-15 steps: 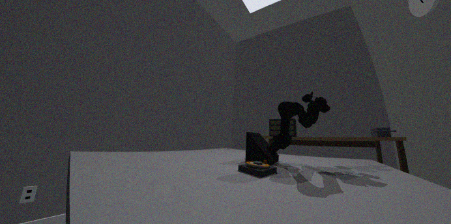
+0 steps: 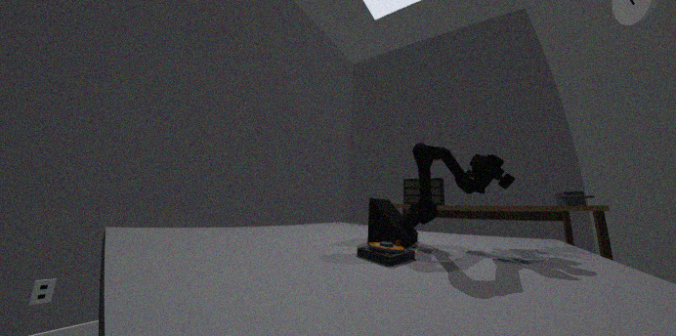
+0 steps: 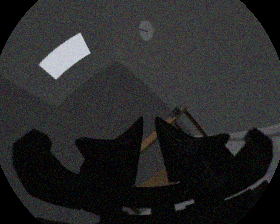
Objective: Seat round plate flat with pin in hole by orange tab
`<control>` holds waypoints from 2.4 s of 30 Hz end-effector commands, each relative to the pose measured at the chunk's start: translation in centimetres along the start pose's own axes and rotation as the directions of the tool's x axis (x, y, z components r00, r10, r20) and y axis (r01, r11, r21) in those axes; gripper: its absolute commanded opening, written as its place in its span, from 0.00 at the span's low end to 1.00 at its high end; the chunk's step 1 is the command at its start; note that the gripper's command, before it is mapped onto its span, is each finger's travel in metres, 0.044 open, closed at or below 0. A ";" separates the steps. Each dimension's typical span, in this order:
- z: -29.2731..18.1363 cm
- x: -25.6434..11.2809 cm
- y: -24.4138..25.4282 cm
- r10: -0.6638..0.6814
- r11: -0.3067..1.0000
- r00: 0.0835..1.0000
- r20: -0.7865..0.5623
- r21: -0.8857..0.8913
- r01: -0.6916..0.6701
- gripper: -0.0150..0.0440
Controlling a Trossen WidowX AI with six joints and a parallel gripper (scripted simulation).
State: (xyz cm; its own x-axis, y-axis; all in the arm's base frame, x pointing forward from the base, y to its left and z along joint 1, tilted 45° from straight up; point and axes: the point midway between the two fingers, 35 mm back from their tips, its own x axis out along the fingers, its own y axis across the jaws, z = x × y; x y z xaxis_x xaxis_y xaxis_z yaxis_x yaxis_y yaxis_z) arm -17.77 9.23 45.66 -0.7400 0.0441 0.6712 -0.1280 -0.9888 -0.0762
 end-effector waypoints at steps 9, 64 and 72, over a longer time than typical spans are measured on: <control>-0.3 -5.8 -14.8 -0.561 0.803 0.811 -0.166 -0.349 0.484 0.25; 4.2 -59.7 5.9 -0.509 -0.822 -0.683 -0.523 0.061 0.566 0.25; -0.7 -57.5 11.0 -0.629 -0.777 -0.527 -0.572 0.428 0.462 0.25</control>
State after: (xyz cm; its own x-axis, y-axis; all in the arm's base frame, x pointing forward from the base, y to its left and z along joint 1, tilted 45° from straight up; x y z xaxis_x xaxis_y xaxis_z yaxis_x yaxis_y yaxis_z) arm 25.20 -2.73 6.38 0.1328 0.6079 -0.7828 -0.0914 0.7940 0.6010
